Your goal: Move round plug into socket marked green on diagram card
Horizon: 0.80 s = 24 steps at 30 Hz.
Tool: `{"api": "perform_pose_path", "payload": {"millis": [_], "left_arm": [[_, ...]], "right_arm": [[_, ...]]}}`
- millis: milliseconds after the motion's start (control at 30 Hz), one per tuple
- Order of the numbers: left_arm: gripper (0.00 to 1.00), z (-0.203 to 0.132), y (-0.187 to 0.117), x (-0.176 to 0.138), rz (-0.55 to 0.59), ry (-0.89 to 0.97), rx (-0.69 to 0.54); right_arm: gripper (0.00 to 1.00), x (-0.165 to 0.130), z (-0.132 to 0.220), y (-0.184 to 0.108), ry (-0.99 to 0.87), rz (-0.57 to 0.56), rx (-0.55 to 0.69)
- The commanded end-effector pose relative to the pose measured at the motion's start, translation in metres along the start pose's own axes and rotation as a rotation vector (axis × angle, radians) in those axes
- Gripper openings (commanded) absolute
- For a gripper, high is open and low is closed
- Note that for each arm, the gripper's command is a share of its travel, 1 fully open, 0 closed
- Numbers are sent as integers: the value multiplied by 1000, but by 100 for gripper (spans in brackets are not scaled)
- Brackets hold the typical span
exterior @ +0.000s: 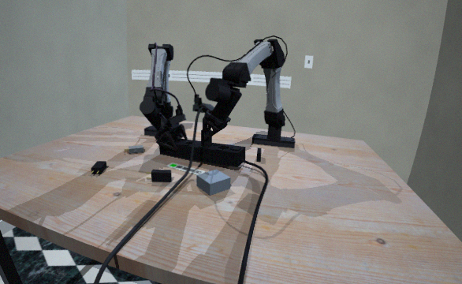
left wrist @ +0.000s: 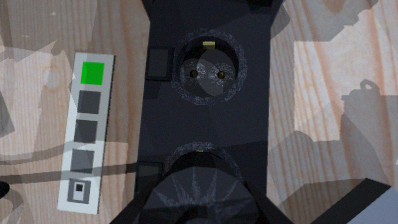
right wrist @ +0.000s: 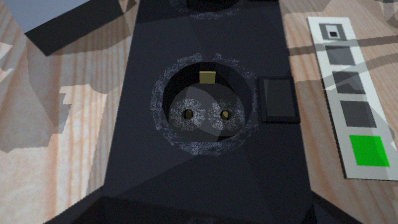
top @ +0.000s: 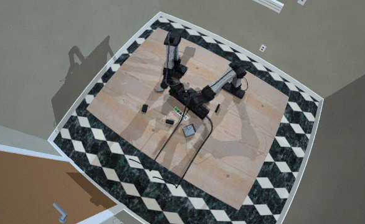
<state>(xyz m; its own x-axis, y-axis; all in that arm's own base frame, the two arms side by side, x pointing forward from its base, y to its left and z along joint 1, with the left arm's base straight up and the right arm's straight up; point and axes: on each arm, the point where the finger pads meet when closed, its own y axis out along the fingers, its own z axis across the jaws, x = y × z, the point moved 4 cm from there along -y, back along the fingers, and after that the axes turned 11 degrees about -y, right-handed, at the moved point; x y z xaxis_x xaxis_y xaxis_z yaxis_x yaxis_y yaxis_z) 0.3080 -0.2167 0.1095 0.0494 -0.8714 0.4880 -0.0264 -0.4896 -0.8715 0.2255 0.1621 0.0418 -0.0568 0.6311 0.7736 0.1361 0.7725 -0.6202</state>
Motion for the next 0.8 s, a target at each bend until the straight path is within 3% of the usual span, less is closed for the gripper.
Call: {"api": "perform_pose_path", "payload": {"millis": [0,167,500,700,767], "left_arm": [[33,21,-28,41,-145,78,62],[33,27,-21,38,-117,-39,-90],[33,7,-33,40,-167,133,148],[33,17,-32,42,-151,96,90],[33,22,-24,37,-121,42,11]], "right_arm": [[73,-46,21,5,147,212,43],[73,-40,16,5,129,193,32],[73,-49,25,5,166,229,53],[73,-43,17,5,137,203,36],[73,-42,17,5,134,198,34]]}}
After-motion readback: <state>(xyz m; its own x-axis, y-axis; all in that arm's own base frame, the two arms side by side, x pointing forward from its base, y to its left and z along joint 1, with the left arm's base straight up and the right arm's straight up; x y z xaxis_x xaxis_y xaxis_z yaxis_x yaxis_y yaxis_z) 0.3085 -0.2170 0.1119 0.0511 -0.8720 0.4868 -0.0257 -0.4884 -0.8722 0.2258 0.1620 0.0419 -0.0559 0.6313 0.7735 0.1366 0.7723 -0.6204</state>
